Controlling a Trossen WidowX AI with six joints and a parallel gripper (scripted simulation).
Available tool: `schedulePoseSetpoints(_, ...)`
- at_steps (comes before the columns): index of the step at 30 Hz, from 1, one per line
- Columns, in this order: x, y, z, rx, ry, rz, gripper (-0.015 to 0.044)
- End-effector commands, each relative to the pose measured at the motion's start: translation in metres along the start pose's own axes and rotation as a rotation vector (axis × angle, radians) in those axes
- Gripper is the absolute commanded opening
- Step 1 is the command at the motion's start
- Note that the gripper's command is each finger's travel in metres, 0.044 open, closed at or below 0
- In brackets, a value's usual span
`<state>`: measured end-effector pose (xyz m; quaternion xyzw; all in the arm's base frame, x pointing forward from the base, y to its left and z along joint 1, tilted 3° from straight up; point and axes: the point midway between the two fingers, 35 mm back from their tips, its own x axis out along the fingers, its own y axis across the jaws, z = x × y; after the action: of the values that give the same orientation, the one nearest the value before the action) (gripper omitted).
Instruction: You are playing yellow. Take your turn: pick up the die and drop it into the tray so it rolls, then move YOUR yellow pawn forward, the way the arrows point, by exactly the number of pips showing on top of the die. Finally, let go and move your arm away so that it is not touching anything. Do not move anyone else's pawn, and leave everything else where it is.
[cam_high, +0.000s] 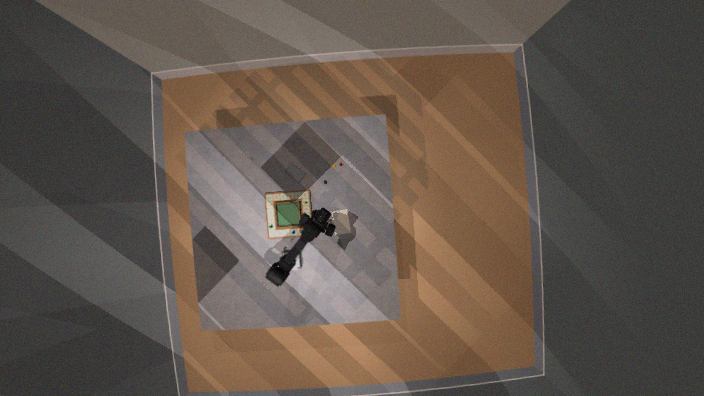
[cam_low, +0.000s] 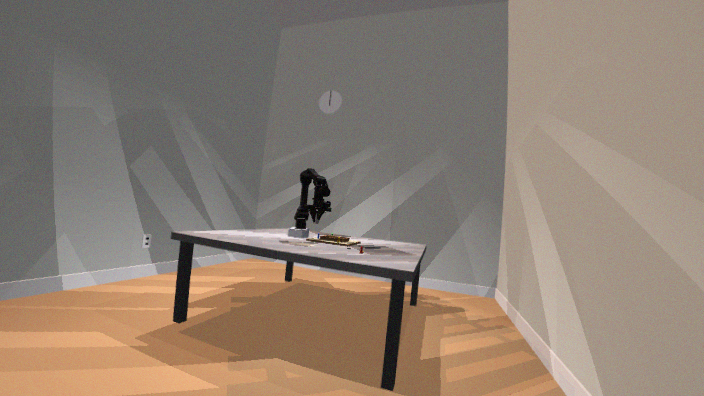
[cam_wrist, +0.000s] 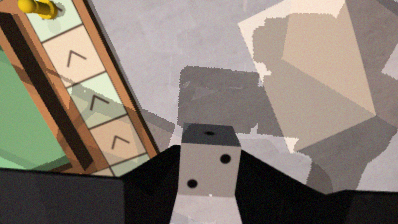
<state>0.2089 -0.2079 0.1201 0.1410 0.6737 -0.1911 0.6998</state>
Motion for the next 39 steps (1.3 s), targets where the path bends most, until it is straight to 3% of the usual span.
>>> schedulePoseSetpoints(1, 0.003, 0.021, 0.003, -0.039, -0.002, 0.006, 0.0)
schedulePoseSetpoints(20, 0.019, 0.117, 0.001, -0.23, -0.002, 0.018, 0.0)
schedulePoseSetpoints(39, 0.033, 0.203, -0.032, -0.421, -0.003, 0.023, 0.0)
